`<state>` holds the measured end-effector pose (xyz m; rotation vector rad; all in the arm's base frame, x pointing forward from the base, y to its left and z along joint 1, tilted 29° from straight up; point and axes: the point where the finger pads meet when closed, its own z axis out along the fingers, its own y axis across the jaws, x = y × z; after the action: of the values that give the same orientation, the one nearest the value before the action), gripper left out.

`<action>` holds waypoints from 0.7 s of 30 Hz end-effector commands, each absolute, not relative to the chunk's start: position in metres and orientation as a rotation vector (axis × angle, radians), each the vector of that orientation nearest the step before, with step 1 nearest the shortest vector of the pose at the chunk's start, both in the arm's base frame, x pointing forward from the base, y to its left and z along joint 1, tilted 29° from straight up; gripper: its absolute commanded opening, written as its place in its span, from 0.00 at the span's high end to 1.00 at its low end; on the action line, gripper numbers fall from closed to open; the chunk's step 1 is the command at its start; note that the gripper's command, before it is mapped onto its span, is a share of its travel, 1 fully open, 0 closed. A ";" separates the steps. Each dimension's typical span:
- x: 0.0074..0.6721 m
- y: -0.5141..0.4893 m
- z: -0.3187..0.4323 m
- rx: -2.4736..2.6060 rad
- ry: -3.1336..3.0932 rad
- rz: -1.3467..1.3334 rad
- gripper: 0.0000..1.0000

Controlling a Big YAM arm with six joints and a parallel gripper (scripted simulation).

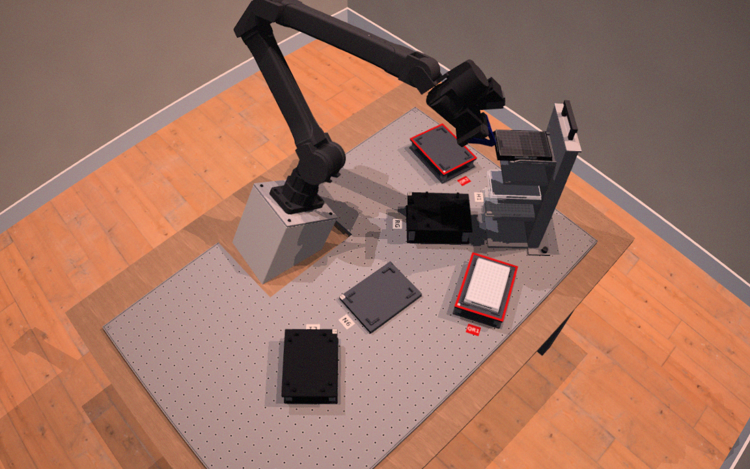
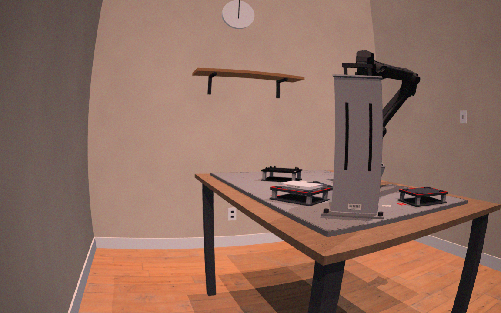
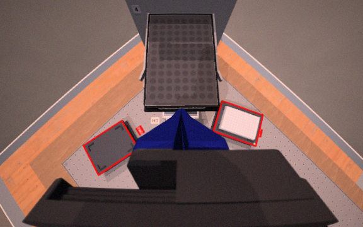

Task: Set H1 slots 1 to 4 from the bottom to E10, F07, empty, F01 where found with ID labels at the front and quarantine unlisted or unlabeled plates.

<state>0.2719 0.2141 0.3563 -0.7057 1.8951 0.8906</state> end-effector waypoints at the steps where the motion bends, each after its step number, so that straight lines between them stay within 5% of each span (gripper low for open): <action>1: 0.277 0.222 0.393 -0.714 1.824 0.893 1.00; 21: 0.285 0.230 0.401 -0.714 1.817 0.894 1.00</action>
<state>0.2776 0.2218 0.3601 -0.7078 1.8968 0.8943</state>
